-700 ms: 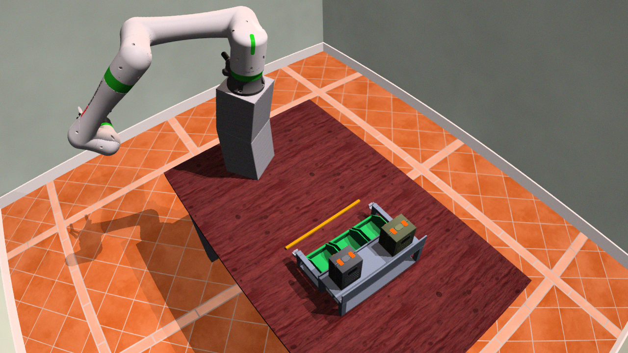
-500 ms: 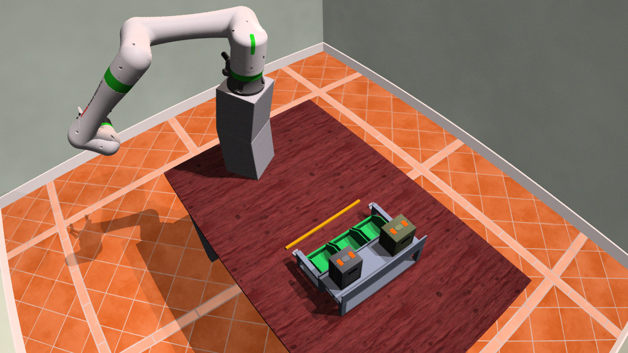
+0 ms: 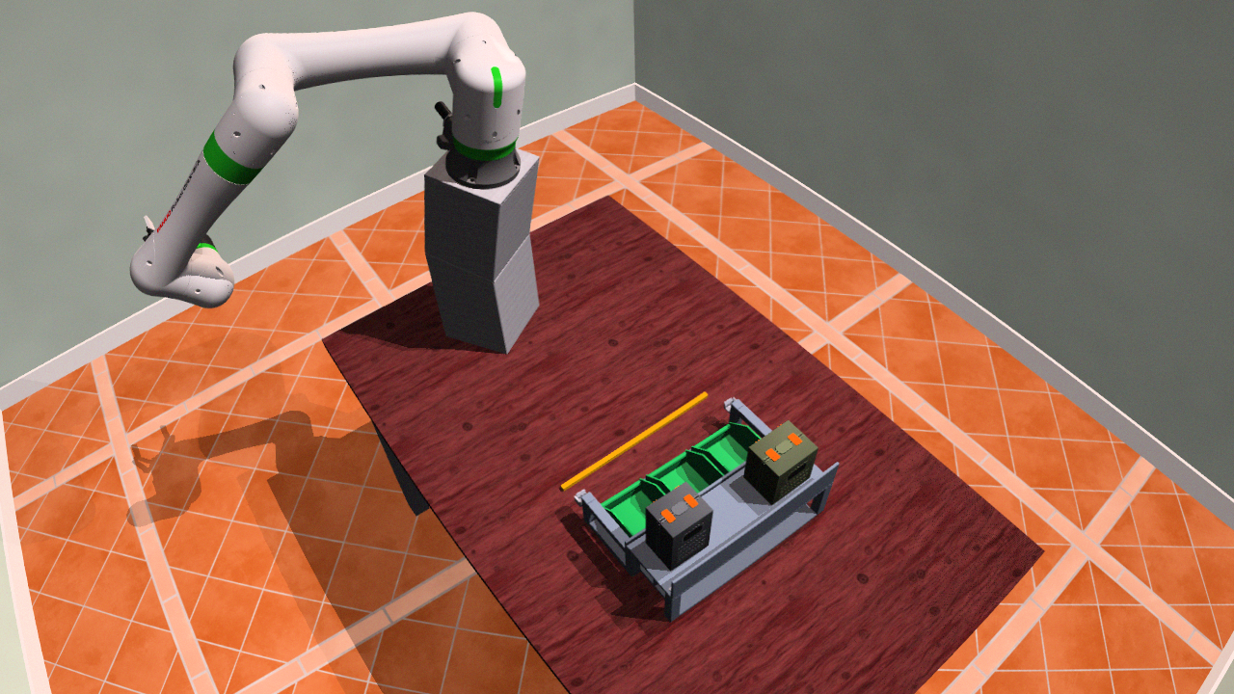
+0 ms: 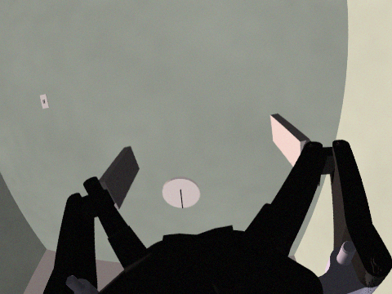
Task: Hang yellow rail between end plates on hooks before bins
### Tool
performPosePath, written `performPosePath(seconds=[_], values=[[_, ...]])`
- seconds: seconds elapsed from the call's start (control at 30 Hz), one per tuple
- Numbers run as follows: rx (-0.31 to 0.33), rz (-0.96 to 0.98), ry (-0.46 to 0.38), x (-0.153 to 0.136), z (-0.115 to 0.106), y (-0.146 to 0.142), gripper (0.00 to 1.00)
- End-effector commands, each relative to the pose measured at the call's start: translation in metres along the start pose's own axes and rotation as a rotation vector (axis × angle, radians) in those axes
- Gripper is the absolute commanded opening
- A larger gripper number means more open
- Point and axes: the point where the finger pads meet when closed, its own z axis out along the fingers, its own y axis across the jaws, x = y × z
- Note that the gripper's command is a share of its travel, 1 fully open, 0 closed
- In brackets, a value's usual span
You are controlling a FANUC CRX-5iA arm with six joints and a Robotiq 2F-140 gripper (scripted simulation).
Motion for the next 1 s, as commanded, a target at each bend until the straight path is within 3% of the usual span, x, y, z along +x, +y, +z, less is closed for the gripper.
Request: performPosePath(seconds=[0.0,0.4,0.57,0.97], values=[[-0.133,-0.046,-0.015,-0.026,-0.027,0.061,1.0],[-0.133,-0.046,-0.015,-0.026,-0.027,0.061,1.0],[-0.316,-0.116,-0.048,-0.061,-0.08,0.14,1.0],[-0.316,-0.116,-0.048,-0.061,-0.08,0.14,1.0]])
